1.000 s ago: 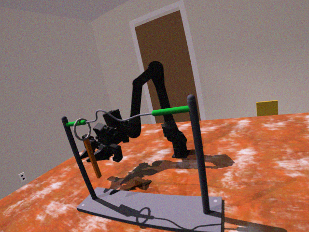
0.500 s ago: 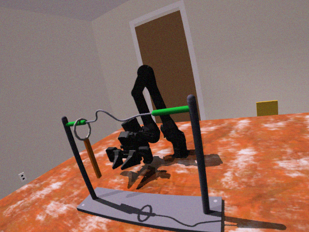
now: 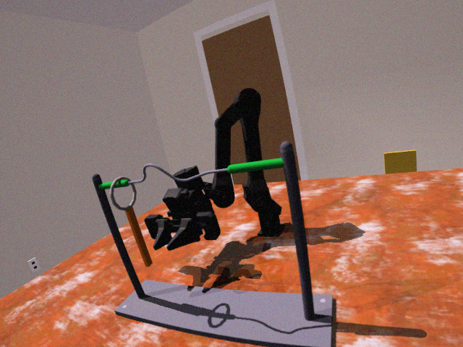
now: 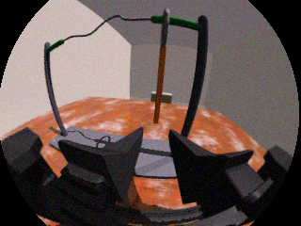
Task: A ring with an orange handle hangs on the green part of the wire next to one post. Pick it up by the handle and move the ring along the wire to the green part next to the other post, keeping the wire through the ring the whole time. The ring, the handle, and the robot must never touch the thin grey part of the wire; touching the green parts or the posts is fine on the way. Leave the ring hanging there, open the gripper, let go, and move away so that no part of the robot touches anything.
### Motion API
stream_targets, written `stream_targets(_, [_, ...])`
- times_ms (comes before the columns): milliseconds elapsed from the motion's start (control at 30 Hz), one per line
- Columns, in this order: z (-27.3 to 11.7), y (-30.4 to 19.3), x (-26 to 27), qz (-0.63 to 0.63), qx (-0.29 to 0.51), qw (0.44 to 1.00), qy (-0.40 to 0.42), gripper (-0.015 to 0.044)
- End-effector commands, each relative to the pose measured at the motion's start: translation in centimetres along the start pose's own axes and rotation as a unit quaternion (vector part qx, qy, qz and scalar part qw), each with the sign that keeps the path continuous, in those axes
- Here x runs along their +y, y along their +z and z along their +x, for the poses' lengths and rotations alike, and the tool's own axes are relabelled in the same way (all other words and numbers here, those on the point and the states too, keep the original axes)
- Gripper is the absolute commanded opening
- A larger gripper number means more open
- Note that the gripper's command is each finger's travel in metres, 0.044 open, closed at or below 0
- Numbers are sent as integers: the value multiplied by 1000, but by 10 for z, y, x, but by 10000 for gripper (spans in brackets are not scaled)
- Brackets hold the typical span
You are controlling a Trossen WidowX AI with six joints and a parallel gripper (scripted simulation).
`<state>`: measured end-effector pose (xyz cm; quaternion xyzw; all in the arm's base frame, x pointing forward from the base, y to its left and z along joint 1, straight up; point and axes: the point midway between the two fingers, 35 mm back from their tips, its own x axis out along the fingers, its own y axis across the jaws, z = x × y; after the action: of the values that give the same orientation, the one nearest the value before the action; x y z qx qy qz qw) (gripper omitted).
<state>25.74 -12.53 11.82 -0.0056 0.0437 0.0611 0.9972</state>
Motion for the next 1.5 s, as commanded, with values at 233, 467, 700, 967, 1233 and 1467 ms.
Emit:
stream_targets(233, [9, 9, -3, -3, -4, 1000, -4, 160])
stream_targets(467, [19, 9, -4, -3, -3, 1000, -4, 160])
stream_targets(700, [30, 10, -5, -3, -3, 1000, -4, 160])
stream_targets(967, [42, 11, -6, -4, -4, 1000, -4, 160])
stream_targets(1233, [55, 11, -5, -4, -5, 1000, -4, 160])
stream_targets(1467, [66, 11, -4, -3, -5, 1000, -4, 160])
